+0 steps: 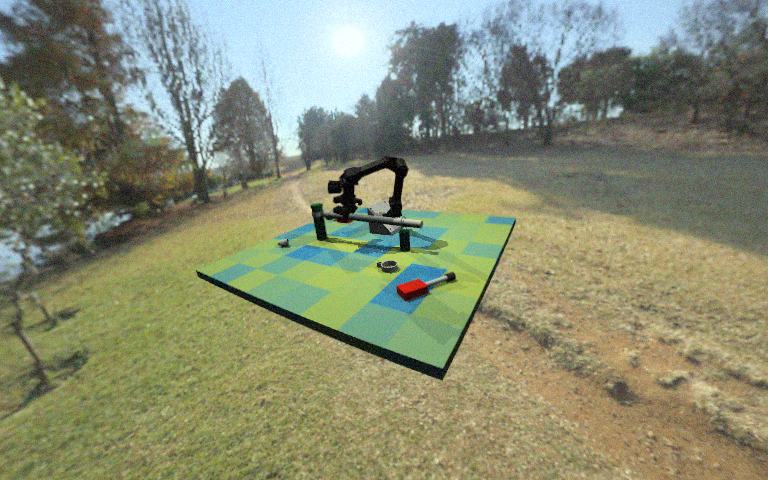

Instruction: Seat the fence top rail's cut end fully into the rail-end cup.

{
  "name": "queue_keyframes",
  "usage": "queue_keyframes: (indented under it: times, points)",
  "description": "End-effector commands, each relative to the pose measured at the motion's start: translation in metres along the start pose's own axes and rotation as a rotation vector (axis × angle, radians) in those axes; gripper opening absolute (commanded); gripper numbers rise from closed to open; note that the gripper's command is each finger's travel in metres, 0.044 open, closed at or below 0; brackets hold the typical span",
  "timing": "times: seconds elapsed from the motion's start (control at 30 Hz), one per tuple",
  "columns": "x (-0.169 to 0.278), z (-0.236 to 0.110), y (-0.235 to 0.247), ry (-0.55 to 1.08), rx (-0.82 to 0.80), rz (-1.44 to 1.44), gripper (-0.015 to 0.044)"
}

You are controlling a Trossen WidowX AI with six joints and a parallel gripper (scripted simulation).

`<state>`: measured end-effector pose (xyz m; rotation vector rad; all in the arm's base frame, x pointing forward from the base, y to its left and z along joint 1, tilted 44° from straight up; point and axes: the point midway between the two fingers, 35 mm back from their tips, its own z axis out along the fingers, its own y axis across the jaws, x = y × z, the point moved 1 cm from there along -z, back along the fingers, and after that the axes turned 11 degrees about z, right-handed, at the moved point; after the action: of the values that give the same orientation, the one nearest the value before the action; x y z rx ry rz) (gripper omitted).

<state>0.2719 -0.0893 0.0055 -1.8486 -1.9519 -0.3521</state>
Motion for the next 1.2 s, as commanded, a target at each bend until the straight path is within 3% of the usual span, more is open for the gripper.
queue_keyframes:
  times: [0.0, 0.87, 1.17]
  points:
    - [-0.0074, -0.0061, 0.0031, -0.020, -0.020, 0.000, 0.0000]
    - [-0.0094, 0.0012, 0.0023, -0.001, -0.001, -0.001, 0.0000]
    - [-0.0094, 0.0012, 0.0023, -0.001, -0.001, -0.001, 0.0236]
